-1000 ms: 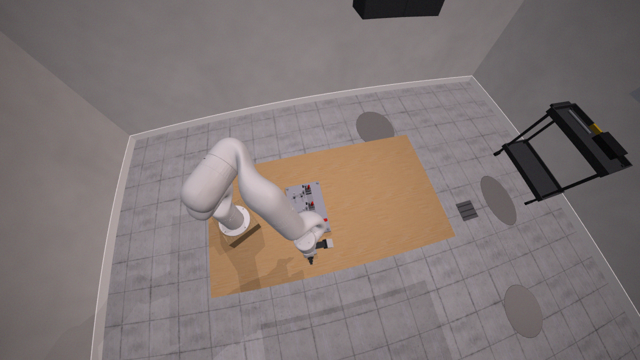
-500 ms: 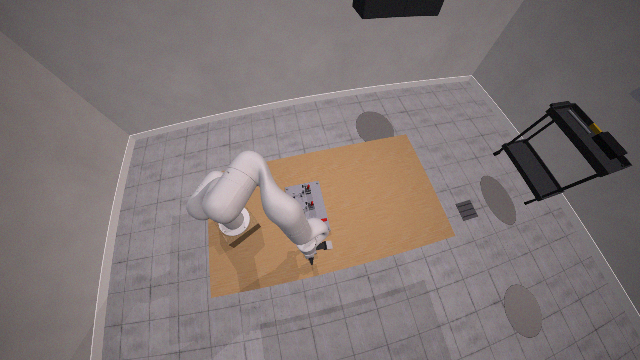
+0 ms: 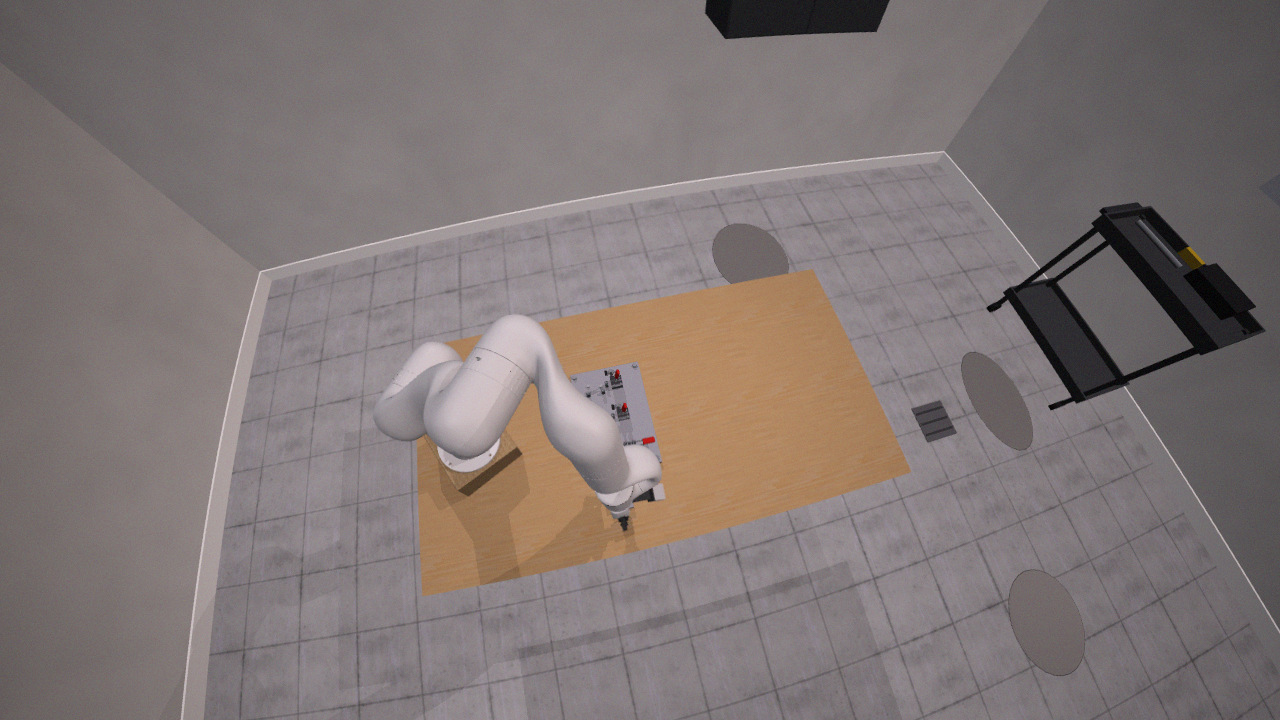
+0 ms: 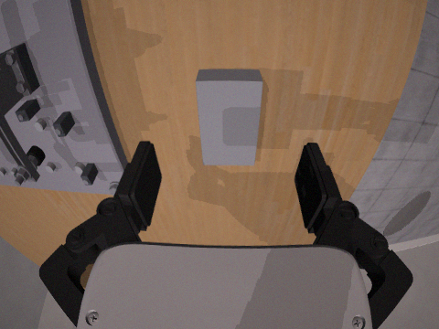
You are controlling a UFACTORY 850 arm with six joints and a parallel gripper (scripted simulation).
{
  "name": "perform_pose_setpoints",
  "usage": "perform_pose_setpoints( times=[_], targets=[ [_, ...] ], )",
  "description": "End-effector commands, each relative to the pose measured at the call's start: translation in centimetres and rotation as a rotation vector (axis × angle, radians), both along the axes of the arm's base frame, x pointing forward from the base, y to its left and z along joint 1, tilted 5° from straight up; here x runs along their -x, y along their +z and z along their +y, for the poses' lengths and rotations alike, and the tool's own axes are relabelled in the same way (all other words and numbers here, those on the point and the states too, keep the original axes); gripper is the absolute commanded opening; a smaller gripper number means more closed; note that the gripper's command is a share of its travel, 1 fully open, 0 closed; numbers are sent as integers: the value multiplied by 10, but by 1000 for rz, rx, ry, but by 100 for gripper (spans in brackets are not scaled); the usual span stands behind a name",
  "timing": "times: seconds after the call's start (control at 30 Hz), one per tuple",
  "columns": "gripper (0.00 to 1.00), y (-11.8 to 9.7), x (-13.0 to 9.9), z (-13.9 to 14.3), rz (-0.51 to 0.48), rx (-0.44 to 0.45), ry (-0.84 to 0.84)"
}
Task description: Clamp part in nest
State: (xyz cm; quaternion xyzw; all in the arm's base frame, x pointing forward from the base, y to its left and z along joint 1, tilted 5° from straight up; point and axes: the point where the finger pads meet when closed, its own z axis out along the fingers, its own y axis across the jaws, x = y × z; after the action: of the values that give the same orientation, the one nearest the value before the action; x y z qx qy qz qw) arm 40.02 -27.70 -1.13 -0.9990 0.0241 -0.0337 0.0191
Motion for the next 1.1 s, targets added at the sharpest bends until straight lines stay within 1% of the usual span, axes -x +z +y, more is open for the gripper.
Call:
perform_pose_setpoints(
  times=[0.0,0.27,1.07],
  targets=[
    [100,-4,-1,0,-10,-1,0],
    [100,-7,-1,0,-10,-1,0],
    [100,-8,-1,0,-10,-1,0]
  ],
)
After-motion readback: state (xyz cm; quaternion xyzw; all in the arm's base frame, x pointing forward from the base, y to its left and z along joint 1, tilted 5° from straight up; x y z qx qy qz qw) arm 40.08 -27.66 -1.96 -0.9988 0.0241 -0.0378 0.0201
